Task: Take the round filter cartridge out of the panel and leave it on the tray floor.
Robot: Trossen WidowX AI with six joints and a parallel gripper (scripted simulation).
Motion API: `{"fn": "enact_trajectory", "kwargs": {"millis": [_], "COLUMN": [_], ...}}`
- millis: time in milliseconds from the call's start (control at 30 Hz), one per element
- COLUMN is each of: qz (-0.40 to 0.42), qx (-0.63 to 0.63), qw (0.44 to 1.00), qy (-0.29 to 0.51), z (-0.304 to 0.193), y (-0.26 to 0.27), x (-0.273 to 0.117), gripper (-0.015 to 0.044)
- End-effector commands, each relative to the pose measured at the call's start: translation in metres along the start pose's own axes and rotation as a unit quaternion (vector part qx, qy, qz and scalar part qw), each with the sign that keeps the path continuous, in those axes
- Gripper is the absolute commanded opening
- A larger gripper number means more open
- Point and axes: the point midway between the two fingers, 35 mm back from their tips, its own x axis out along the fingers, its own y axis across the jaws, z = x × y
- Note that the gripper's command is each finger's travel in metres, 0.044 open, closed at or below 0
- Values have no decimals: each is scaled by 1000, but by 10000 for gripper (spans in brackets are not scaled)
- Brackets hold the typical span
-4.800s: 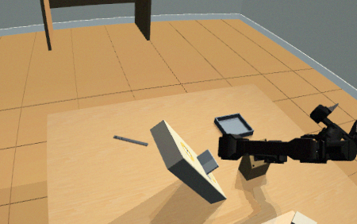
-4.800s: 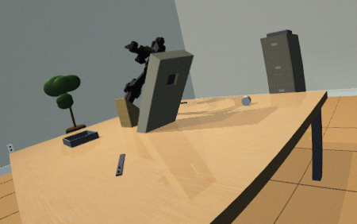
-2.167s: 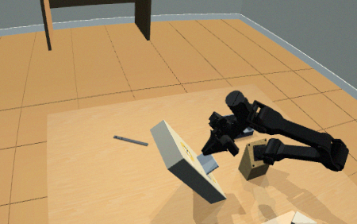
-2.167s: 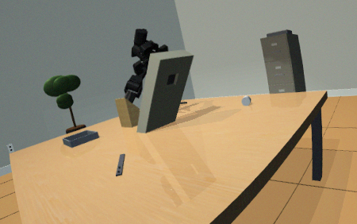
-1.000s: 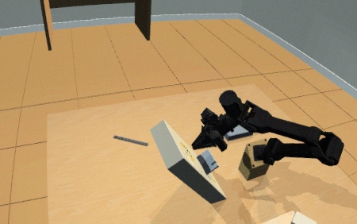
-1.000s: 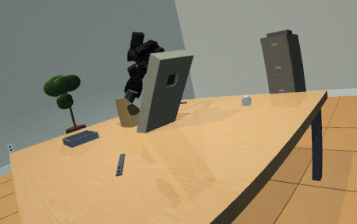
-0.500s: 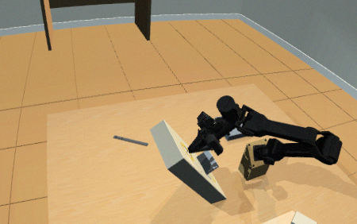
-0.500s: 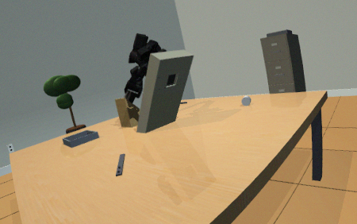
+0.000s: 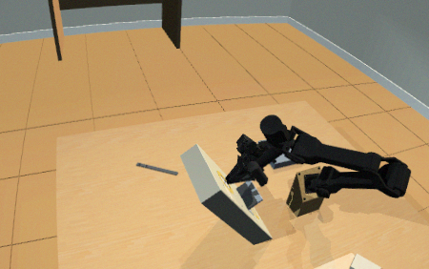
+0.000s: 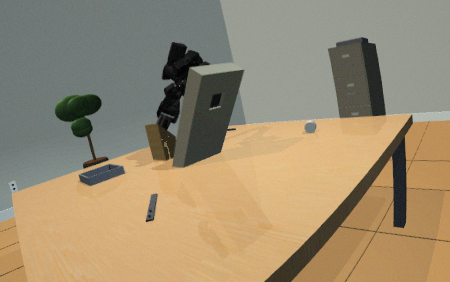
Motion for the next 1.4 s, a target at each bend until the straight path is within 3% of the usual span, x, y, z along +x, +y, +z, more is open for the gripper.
{"fn": "enact_trajectory", "kwargs": {"millis": [0,1367], "qz": [-1,0], "qx": [1,0], "qw": [1000,1000], "qy": [-2,-2], "z": [2,2], "y": [1,1], "x": [0,16], "gripper": [91,91]}}
